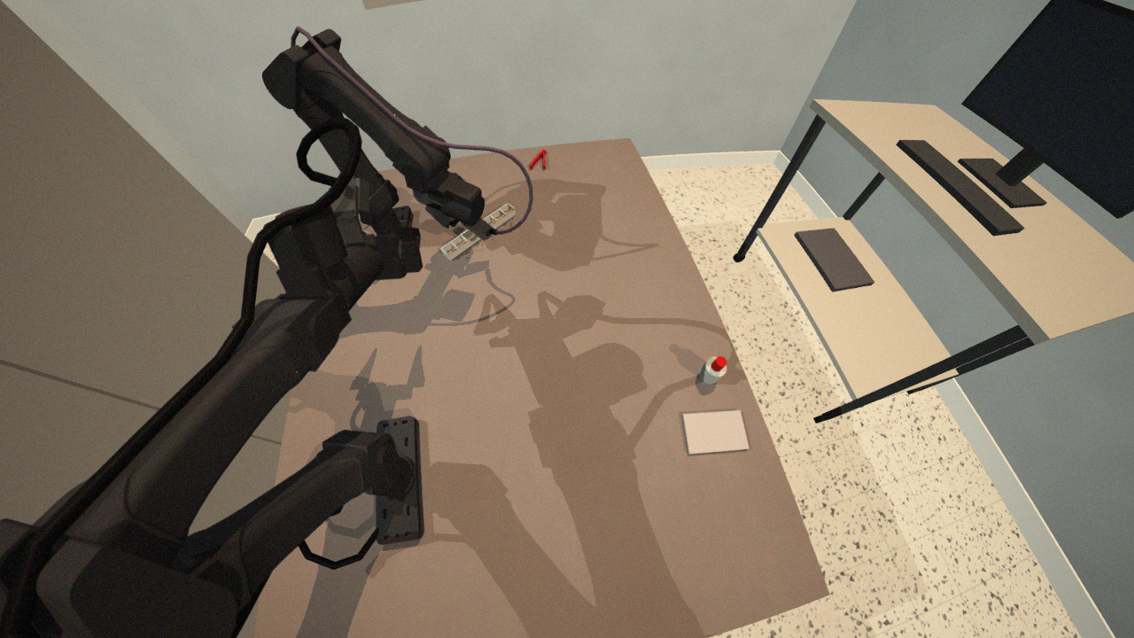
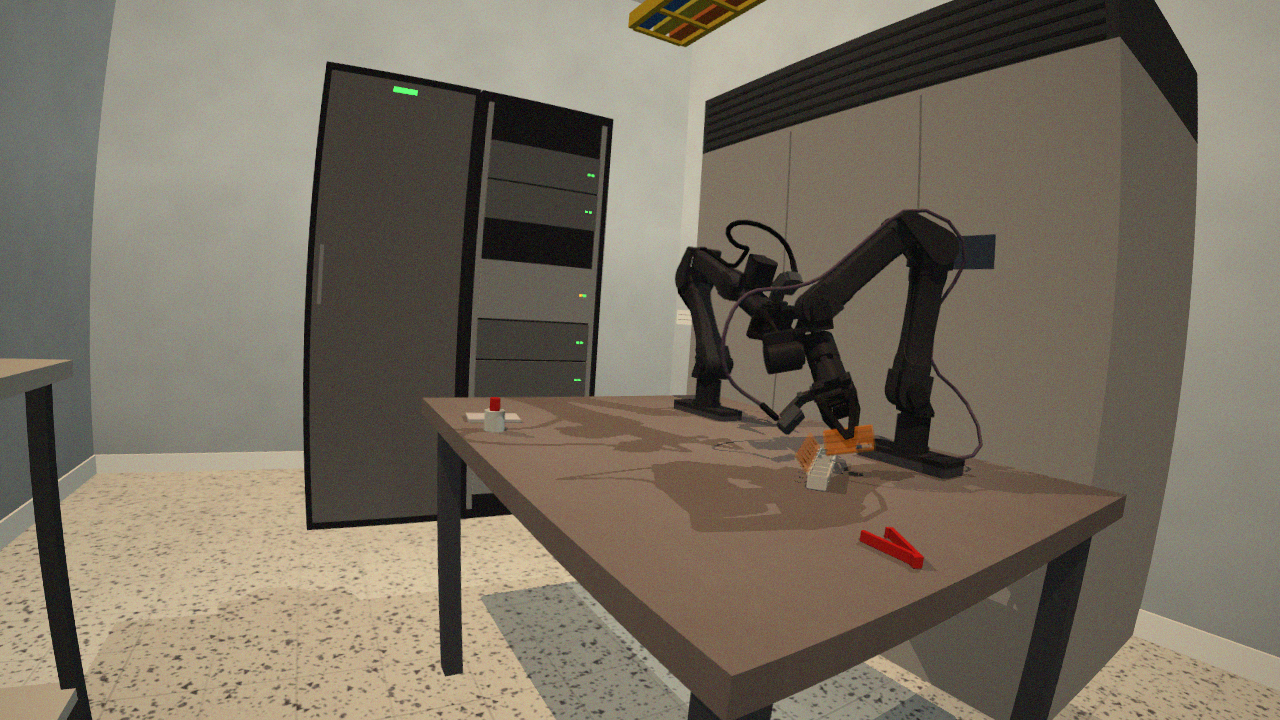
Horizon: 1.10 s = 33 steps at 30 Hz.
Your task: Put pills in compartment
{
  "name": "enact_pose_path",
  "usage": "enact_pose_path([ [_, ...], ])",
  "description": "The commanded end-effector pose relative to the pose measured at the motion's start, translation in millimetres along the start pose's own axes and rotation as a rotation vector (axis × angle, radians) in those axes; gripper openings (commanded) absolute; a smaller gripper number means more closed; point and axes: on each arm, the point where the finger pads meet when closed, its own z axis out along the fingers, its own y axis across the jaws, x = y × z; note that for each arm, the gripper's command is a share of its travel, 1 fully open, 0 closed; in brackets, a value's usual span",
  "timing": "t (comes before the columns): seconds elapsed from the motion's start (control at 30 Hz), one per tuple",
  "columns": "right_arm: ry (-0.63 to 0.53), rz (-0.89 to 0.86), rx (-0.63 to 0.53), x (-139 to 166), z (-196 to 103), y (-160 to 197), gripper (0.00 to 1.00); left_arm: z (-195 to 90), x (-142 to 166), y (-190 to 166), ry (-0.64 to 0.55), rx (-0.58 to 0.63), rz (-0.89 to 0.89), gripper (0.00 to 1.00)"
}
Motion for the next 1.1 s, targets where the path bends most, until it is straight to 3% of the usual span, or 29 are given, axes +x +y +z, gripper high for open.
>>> enact_pose_path([
  [0.0, -0.032, -0.009, -0.004, -8.1, -5.6, 2.8, 1.0, -6.6, -3.0, 9.2, 0.014, -0.031, -0.007, 0.36],
  [1.07, -0.032, -0.009, -0.004, -8.1, -5.6, 2.8, 1.0, -8.3, -4.9, 10.3, 0.056, -0.037, 0.016, 0.36],
])
